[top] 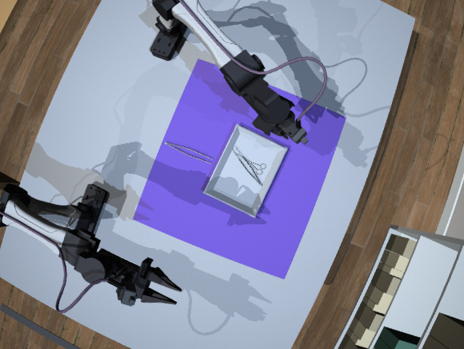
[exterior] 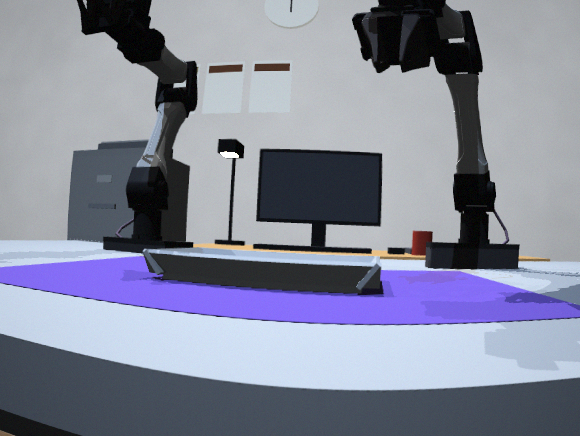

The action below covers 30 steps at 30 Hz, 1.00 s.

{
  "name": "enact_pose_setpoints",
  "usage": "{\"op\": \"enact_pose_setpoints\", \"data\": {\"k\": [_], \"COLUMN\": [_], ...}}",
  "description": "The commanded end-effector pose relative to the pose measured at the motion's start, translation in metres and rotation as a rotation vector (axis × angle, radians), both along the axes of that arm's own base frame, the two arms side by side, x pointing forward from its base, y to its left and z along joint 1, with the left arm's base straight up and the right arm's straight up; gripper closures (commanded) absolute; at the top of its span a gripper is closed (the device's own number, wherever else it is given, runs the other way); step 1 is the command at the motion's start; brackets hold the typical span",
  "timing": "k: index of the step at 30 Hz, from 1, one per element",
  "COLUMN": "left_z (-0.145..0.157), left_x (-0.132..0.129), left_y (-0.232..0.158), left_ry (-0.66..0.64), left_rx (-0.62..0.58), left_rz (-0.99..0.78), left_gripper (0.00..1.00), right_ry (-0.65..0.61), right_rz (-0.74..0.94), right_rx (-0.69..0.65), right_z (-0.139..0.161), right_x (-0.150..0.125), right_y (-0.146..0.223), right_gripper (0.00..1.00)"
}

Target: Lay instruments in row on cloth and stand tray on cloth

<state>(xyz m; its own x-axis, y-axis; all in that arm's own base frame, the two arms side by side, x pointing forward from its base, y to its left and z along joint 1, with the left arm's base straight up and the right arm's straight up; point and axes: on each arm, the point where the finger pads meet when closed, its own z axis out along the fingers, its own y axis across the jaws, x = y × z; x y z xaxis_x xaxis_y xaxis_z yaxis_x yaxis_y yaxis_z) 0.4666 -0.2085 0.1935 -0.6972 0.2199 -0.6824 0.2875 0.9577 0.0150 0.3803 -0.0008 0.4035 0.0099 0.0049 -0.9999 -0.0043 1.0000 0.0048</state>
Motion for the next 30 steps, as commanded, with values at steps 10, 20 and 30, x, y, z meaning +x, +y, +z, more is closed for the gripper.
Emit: {"op": "enact_pose_setpoints", "data": {"k": [10,20,30], "left_z": [-0.070,-0.114,-0.163], "left_x": [-0.021,-0.042,-0.072], "left_y": [-0.041,-0.073,-0.105], "left_ry": [0.224,0.332,0.435], "left_rx": [0.138,0.237,0.365], "left_rz": [-0.032,-0.082,-0.140], "left_gripper": [0.74,0.74,0.74], "right_ry": [-0.087,-0.087,-0.087], "right_rz": [0.013,0.013,0.013], "right_rx": [0.008,0.008,0.008], "right_z": [0.023,0.023,0.023], "right_x": [-0.004,-0.004,-0.004], "right_y": [0.002,0.002,0.002], "right_gripper": [0.67,0.67,0.67]}}
